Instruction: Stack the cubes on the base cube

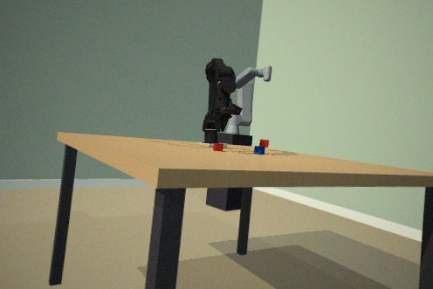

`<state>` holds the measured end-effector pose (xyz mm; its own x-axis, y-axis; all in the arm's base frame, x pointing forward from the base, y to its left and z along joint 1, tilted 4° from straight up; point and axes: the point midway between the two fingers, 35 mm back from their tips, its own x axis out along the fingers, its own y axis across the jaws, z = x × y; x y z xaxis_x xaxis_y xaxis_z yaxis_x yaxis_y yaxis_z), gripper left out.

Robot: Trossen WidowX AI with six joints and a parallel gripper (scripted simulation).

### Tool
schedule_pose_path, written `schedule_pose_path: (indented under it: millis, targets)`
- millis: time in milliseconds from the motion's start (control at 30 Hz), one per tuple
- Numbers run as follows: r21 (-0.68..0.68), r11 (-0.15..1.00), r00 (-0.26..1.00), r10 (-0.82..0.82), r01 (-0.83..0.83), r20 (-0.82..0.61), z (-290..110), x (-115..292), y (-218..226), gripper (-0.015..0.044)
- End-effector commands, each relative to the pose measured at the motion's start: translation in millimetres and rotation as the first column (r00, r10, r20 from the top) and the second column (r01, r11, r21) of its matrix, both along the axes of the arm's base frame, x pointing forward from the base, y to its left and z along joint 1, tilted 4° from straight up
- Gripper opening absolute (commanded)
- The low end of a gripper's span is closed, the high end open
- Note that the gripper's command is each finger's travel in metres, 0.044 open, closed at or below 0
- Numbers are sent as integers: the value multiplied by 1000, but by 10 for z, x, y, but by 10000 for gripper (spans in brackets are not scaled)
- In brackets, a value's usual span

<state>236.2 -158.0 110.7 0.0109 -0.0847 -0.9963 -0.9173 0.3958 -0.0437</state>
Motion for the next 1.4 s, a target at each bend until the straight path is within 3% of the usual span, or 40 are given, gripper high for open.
schedule_pose_path:
  millis: [0, 1133, 1333, 1367]
  targets:
    - [6, 1000, 1000, 3, -3, -14, -216, -33, -5, 265]
    - [6, 1000, 1000, 3, -3, -14, -692, -37, -42, 265]
    - [6, 1000, 1000, 3, -3, -14, -692, -37, -42, 108]
    - [6, 1000, 1000, 3, -3, -14, -692, -37, -42, 105]
